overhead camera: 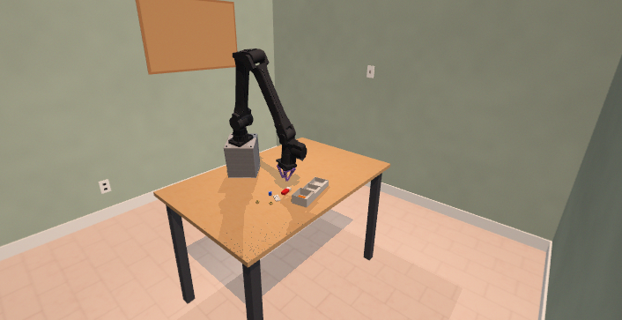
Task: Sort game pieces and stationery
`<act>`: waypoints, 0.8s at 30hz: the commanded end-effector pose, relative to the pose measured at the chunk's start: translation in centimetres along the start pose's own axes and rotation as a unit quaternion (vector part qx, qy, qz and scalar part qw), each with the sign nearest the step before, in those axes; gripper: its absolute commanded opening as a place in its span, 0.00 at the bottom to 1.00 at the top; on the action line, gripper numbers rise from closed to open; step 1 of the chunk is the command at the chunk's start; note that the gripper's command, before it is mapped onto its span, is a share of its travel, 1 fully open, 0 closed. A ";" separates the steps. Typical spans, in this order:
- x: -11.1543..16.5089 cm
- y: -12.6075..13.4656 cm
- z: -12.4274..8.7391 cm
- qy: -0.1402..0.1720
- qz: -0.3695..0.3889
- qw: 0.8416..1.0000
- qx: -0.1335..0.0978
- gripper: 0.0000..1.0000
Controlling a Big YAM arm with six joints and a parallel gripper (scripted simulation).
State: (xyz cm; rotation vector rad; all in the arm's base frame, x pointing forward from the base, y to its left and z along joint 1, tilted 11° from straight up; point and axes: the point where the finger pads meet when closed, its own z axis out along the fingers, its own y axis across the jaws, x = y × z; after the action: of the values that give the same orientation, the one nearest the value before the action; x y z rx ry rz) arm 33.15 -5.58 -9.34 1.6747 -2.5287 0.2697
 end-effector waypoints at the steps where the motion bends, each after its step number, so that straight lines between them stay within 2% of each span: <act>1: -0.6 -2.0 -1.2 -0.010 -0.075 0.997 0.022 0.37; 5: -0.9 -2.4 -1.3 -0.012 -0.125 0.992 0.027 0.37; 7: -0.9 -2.4 -1.3 -0.012 -0.125 0.992 0.027 0.37; 10: -1.5 -3.9 -1.9 -0.017 -0.173 0.984 0.043 0.37; 12: -1.2 -2.7 -1.5 -0.021 -0.196 0.979 0.045 0.37; 14: -1.1 -2.7 -1.5 -0.026 -0.213 0.975 0.055 0.37; 24: -0.1 -1.5 -1.2 -0.025 -0.211 0.976 0.055 0.37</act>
State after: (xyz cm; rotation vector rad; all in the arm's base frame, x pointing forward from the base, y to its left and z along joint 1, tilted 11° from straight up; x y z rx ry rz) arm 33.97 -5.46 -8.95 2.1967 -2.1443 0.2938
